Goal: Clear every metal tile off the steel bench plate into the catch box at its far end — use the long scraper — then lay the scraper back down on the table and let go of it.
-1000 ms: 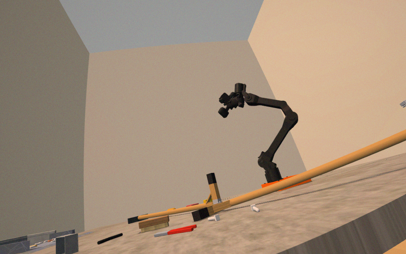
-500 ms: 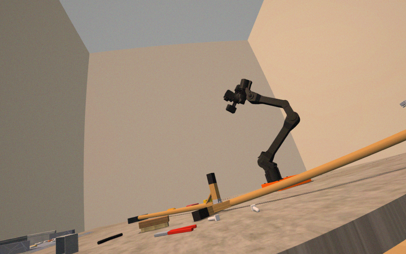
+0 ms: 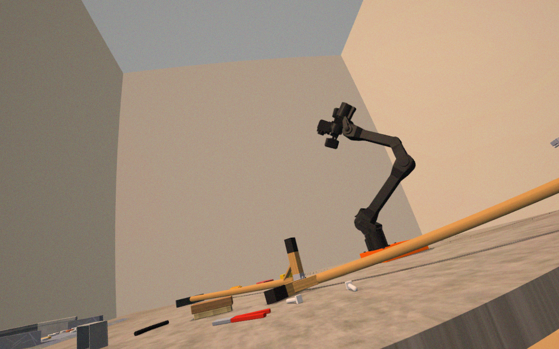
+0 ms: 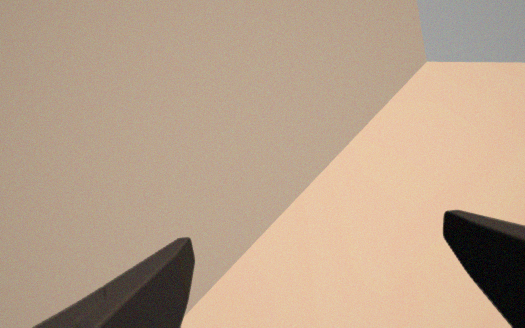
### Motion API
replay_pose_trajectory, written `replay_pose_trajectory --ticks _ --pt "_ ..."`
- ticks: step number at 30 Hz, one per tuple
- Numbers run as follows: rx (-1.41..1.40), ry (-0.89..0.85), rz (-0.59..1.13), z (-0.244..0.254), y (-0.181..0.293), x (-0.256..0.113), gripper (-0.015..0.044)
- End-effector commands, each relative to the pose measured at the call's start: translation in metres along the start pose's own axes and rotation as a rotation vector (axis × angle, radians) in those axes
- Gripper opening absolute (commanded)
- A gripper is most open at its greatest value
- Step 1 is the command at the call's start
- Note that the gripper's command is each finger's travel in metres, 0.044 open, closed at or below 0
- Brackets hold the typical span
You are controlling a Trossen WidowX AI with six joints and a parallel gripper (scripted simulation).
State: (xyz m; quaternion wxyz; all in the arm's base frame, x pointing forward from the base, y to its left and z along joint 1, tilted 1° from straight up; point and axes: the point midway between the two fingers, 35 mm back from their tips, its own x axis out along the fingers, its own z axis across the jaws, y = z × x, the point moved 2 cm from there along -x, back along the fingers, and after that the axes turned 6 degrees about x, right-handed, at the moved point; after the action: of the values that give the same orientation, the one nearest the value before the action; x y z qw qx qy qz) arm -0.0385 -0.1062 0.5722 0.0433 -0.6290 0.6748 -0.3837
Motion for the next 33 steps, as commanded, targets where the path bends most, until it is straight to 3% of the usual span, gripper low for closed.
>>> replay_pose_trajectory --ticks 1,15,33 --pt "-0.059 0.041 0.088 -0.015 0.015 -0.003 0.044" --pt "-0.22 0.095 0.354 -0.051 0.058 -0.021 0.044" --pt "-0.351 0.031 0.625 -0.077 0.1 -0.055 0.044"
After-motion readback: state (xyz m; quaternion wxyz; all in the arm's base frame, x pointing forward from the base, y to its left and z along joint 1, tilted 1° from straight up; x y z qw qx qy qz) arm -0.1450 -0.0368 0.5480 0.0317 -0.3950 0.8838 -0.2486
